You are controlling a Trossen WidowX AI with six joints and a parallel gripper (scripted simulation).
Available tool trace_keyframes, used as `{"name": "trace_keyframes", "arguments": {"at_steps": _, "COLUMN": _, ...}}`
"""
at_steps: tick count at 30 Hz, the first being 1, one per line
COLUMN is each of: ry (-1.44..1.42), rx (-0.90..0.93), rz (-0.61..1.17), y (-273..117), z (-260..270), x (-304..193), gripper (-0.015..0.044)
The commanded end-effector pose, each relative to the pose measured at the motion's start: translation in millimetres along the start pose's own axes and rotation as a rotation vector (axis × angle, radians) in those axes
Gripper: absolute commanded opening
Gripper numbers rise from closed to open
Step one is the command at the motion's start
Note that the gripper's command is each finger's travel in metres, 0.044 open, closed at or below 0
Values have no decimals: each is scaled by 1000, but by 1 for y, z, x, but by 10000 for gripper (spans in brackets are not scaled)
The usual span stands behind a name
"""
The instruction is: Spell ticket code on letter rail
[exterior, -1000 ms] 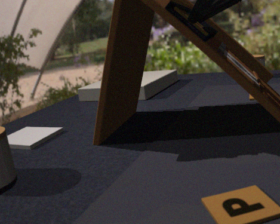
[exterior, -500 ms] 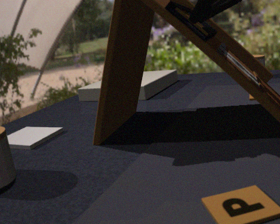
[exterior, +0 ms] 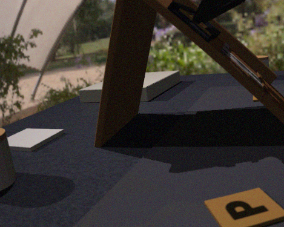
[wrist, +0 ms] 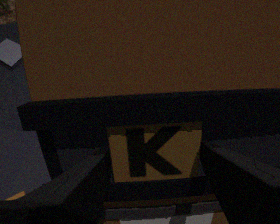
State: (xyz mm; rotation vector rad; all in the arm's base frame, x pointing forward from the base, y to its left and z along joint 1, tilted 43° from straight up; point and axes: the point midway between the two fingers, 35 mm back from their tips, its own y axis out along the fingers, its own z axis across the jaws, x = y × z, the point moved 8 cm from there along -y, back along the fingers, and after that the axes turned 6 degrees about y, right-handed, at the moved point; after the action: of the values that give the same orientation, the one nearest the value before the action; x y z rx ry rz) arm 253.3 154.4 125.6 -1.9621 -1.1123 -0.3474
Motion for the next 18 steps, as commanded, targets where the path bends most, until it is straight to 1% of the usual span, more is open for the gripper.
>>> {"name": "trace_keyframes", "arguments": {"at_steps": 1, "ry": -7, "rx": 2, "rz": 1, "y": 0, "z": -3, "x": 0, "gripper": 0}}
{"name": "trace_keyframes", "arguments": {"at_steps": 18, "ry": -7, "rx": 2, "rz": 1, "y": 0, "z": -16, "x": 2, "gripper": 0}}
